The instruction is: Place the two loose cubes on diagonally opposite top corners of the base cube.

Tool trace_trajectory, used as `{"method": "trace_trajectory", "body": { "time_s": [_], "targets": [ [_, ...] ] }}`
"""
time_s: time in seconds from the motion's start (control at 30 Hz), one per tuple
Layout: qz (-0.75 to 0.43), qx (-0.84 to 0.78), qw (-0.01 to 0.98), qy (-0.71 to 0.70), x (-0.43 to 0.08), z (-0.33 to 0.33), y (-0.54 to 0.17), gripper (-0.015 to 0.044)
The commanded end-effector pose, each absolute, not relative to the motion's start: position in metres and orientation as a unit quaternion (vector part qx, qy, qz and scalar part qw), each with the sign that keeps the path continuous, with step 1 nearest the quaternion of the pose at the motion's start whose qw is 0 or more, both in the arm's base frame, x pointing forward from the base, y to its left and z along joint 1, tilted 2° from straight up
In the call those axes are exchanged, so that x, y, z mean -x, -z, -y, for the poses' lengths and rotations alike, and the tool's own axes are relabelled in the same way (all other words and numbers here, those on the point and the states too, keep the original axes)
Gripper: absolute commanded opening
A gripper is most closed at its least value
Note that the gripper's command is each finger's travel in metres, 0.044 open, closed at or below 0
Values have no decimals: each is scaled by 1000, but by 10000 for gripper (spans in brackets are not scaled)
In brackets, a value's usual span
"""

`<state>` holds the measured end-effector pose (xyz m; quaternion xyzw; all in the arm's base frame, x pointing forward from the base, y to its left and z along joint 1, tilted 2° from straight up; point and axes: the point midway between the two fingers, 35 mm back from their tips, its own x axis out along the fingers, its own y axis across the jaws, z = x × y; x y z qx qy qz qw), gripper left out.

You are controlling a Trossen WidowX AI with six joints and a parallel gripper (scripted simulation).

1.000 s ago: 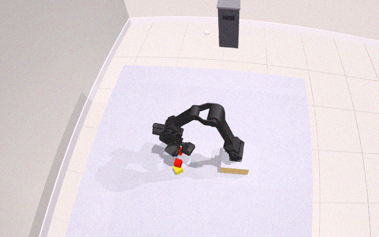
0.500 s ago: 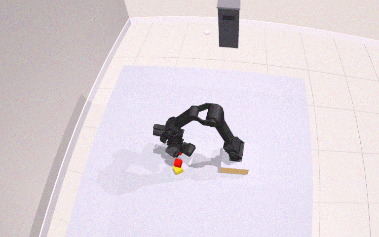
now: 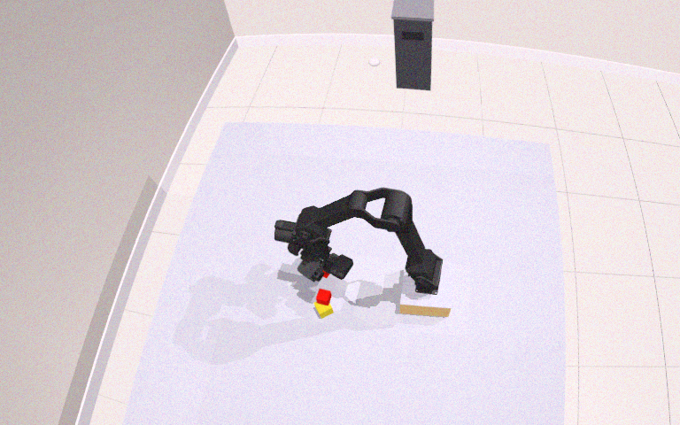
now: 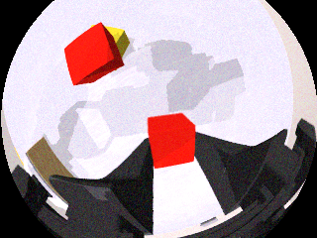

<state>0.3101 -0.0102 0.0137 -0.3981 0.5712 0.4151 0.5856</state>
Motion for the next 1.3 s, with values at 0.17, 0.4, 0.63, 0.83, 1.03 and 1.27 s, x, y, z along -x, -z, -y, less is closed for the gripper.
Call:
{"method": "trace_trajectory", "body": {
  "time_s": [0.17,0.4,0.63,0.83,1.03,1.27],
  "targets": [
    [-568,400,588,-414,-313,11,-46,105],
    [-568,400,588,-414,-311,12,-68,105],
    [-568,400,588,-414,-308,13,-86,105],
    [-562,407,583,-422,-309,1,-86,105],
    [-552,420,574,-435,-309,-19,-86,105],
    [-540,434,563,-450,-307,-42,-85,105]
  ]
}}
